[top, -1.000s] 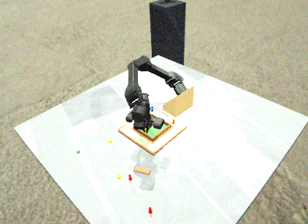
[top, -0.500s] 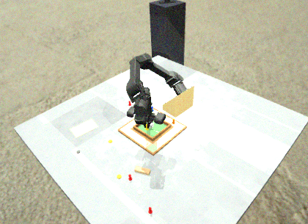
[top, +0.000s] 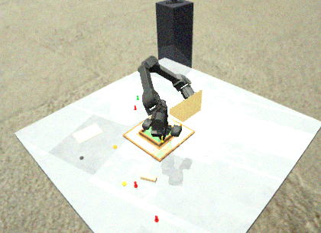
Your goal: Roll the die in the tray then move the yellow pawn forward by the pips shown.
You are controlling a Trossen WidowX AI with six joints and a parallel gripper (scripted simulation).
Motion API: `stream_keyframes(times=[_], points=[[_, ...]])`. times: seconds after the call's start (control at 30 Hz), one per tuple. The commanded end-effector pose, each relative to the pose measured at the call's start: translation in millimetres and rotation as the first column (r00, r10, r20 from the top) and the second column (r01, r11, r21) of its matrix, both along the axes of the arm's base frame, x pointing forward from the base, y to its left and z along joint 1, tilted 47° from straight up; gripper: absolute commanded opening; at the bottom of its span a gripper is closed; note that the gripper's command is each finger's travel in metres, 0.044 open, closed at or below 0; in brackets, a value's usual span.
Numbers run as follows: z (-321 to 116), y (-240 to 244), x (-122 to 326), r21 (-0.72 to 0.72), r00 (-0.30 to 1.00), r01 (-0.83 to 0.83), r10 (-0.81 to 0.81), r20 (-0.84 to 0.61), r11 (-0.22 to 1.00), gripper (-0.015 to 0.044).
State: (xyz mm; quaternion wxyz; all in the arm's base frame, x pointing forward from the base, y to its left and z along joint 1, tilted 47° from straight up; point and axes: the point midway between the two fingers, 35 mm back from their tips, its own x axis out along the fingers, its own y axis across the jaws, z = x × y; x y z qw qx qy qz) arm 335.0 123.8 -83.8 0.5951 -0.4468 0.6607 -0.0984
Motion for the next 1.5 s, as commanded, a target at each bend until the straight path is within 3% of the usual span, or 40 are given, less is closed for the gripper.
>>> stream_keyframes(times=[0.0,1.03,1.37,1.47], points=[[-13.0,-6.8,-10.7,-0.004,1.000,0.003,-0.003,-0.011,1.000,0.0000],[-49.7,-44.7,-6.0,-0.007,1.000,0.003,-0.003,-0.010,1.000,0.0000],[-43.2,-38.1,-2.4,0.005,1.000,0.007,-0.007,0.002,1.000,0.0263],[-18.8,-12.1,-5.8,-0.001,1.000,0.004,-0.004,-0.008,1.000,0.0341]])
